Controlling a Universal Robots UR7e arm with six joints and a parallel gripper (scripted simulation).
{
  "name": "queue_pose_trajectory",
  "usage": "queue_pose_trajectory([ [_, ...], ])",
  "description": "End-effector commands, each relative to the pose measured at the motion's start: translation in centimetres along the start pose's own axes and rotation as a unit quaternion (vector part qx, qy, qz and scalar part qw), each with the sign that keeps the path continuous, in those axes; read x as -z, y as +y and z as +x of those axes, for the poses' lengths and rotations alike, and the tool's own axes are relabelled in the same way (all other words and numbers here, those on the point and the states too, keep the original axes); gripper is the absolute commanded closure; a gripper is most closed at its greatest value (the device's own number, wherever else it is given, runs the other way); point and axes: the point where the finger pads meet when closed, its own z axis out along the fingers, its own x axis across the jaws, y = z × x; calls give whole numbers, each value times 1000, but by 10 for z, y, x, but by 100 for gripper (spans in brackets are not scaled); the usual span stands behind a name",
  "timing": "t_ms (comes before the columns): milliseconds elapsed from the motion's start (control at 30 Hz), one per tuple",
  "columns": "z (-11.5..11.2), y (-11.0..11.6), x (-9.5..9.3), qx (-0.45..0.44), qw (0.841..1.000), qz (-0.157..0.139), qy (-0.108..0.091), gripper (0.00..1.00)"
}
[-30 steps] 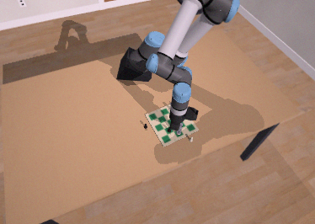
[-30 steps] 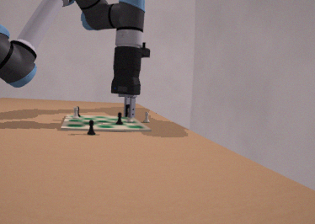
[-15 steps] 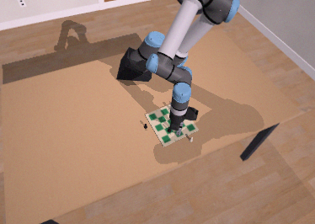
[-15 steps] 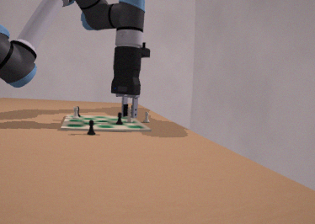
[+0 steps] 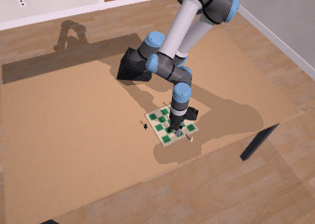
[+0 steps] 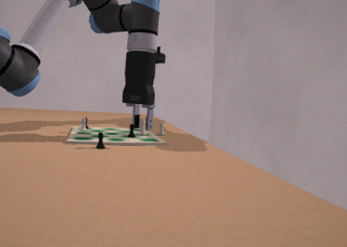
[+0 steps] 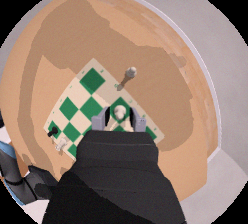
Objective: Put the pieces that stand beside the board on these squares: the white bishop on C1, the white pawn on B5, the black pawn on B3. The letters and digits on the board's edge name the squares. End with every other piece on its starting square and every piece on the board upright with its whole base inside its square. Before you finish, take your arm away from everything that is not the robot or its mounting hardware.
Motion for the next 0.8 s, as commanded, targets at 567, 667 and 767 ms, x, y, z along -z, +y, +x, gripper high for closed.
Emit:
queue_pose_trajectory([
  [567,0,0,71,0,1000,0,1,27],
  [667,0,0,82,0,1000,0,1,27],
  [767,0,0,89,0,1000,0,1,27],
])
